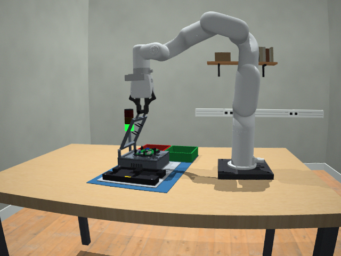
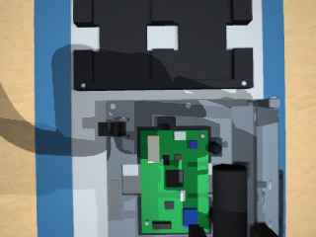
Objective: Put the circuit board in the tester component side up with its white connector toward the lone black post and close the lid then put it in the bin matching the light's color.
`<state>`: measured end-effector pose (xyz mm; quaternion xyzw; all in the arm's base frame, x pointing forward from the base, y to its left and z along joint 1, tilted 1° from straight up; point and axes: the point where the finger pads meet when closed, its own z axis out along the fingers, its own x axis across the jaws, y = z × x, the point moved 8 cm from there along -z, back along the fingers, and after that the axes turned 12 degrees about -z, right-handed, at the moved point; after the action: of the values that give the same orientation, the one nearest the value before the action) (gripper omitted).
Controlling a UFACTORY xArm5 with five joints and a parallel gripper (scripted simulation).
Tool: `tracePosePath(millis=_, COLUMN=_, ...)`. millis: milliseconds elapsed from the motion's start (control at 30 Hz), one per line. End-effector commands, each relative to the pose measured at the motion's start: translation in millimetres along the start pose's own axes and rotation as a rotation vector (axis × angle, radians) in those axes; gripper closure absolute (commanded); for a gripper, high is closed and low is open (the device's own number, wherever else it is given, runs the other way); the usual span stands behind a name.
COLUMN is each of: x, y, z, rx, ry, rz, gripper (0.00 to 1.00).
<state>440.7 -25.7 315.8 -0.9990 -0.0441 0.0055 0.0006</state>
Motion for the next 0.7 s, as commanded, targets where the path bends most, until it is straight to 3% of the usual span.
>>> tracePosePath(millis=0, x=0.6, y=0.1, z=-1.6, rx=-0.001, ry=0.004, rz=0.000, gripper=0.72)
tracePosePath(millis=667, x=0.2, y=0.0, z=1.1, rx=-0.001, ry=0.004, rz=0.000, gripper=0.72)
